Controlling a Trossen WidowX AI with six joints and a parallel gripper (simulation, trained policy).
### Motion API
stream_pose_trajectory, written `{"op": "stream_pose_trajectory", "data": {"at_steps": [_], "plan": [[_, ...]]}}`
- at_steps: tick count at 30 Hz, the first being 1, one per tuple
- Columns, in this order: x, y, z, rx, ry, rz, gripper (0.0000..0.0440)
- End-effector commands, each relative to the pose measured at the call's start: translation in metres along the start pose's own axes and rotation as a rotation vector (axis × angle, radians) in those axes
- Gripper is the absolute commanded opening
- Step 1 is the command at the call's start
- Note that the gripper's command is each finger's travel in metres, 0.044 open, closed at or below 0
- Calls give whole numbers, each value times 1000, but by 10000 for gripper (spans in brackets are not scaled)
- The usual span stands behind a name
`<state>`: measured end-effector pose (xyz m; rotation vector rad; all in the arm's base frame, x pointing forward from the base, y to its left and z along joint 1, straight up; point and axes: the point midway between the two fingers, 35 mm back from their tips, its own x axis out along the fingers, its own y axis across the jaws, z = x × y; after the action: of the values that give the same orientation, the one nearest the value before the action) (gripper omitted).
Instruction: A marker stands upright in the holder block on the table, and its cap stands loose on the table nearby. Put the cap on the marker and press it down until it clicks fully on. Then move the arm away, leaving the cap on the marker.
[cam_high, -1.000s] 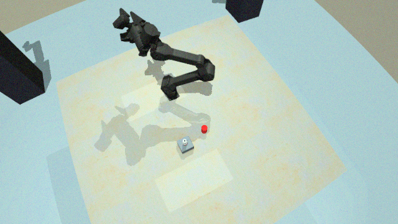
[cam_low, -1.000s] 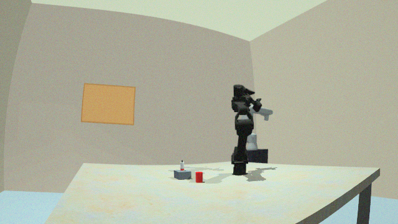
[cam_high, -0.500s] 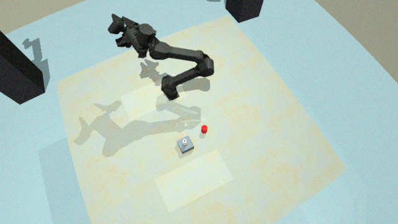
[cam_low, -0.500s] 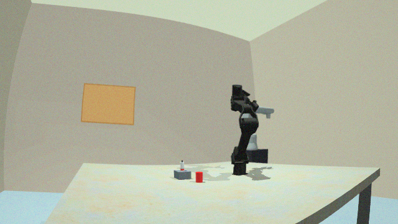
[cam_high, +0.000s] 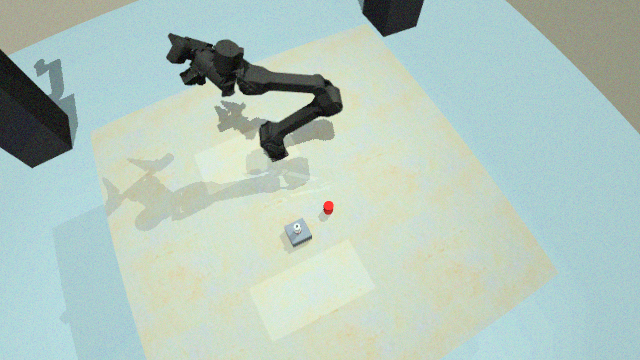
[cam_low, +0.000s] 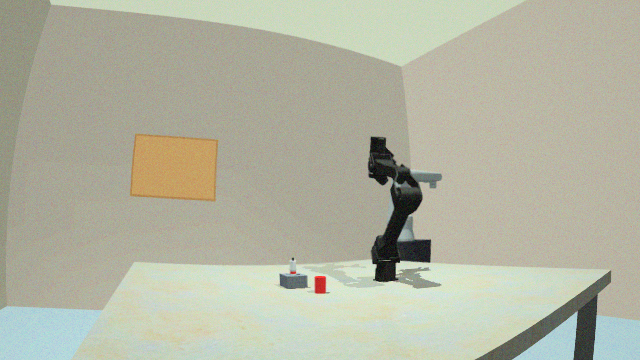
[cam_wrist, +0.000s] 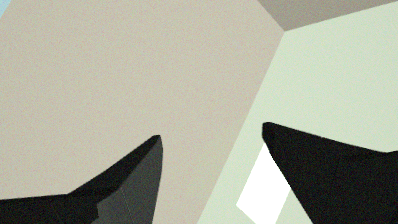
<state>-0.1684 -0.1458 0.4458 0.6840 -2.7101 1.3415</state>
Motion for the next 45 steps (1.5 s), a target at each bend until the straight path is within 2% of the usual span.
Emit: {"op": "stream_pose_trajectory", "data": {"at_steps": [1, 45], "plan": [[0, -7, 11, 14, -51, -19, 304], [-39, -53, 109, 105, -504, -121, 306]]}}
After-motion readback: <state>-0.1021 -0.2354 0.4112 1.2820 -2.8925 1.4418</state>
